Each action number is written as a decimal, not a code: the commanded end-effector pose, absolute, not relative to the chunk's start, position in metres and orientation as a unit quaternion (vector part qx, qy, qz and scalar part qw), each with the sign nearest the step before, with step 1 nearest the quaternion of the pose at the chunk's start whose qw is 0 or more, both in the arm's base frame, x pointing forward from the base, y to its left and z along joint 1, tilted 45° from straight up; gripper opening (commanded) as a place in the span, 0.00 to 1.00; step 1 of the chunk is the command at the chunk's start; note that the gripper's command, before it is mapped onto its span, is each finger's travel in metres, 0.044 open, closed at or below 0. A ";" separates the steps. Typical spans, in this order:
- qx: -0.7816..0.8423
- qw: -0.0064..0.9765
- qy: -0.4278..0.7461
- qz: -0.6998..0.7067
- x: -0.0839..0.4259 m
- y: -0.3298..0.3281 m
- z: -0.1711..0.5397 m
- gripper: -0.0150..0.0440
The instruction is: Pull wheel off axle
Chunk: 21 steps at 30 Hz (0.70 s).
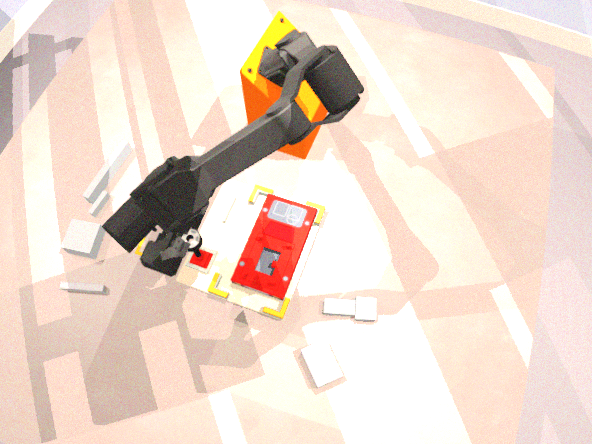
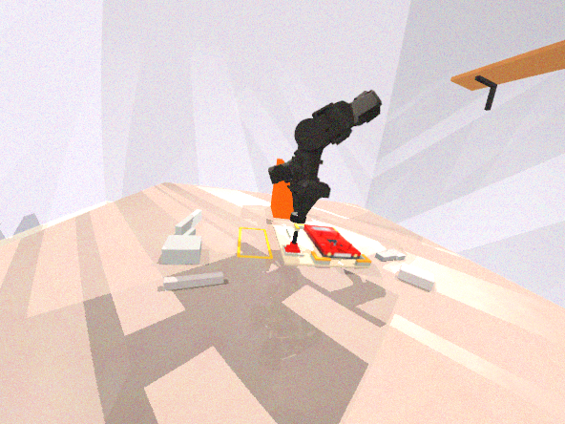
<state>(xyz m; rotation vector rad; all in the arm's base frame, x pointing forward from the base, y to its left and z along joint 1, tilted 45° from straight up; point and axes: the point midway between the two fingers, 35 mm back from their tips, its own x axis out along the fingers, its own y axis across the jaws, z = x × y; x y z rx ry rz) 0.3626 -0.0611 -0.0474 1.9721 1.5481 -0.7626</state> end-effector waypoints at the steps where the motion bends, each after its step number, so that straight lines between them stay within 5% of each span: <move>1: 0.725 0.262 0.571 -0.280 0.360 -0.069 -0.040 0.25; 21: 0.725 0.263 0.571 -0.282 0.290 -0.125 -0.112 0.25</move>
